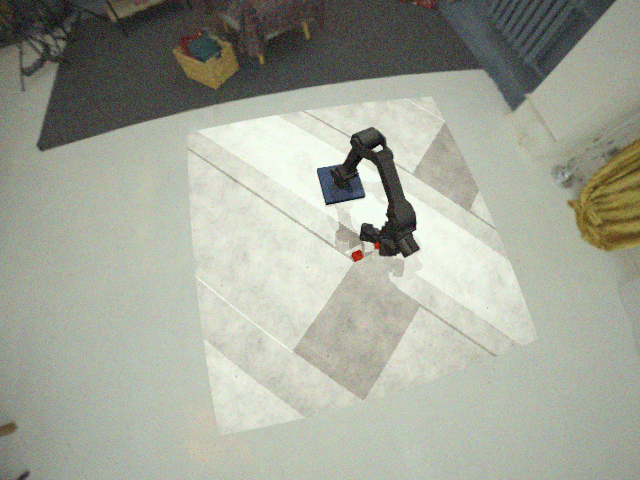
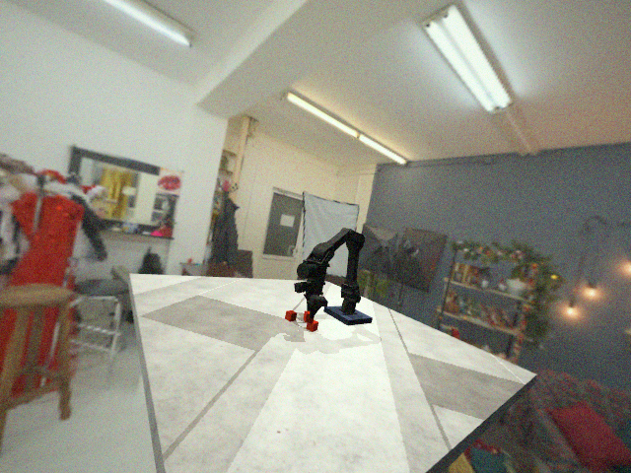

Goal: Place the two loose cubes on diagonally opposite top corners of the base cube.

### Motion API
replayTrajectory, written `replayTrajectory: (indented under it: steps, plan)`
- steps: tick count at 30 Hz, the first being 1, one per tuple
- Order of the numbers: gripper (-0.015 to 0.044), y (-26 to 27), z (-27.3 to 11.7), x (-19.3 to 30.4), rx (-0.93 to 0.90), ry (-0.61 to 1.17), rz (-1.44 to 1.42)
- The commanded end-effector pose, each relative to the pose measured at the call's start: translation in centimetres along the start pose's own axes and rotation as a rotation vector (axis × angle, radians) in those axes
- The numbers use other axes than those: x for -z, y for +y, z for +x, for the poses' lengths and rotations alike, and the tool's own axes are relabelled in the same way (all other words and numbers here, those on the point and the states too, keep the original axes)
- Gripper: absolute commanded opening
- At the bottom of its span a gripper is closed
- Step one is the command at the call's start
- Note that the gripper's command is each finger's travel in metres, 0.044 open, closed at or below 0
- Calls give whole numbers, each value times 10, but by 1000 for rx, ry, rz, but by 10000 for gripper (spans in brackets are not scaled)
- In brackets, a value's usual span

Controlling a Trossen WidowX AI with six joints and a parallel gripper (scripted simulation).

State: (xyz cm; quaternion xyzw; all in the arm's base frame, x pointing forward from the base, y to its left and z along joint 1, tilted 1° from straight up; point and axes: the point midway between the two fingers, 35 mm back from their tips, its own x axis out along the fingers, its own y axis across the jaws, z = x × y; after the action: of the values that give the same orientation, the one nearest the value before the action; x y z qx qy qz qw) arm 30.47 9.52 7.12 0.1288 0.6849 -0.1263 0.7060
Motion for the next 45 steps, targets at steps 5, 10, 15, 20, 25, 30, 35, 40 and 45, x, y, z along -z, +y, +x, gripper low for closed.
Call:
replayTrajectory:
  steps: [5, 10, 15, 20, 25, 30, 35, 40, 45]
  plan:
    - [205, 1, -13, -1, -4, -4, 0]
    - [205, 1, -20, -1, -4, -4, 0]
    - [205, 1, -28, -1, -4, -4, 0]
    - [205, 1, -29, -1, -4, -4, 0]
    - [265, -18, -39, -18, -1, -3, 264]
    - [265, -47, -57, -40, -1, -6, 647]
    - [265, -75, -73, -56, -2, -10, 975]
    - [265, -76, -74, -56, -3, -10, 988]
    - [265, -76, -55, -58, -3, -10, 988]
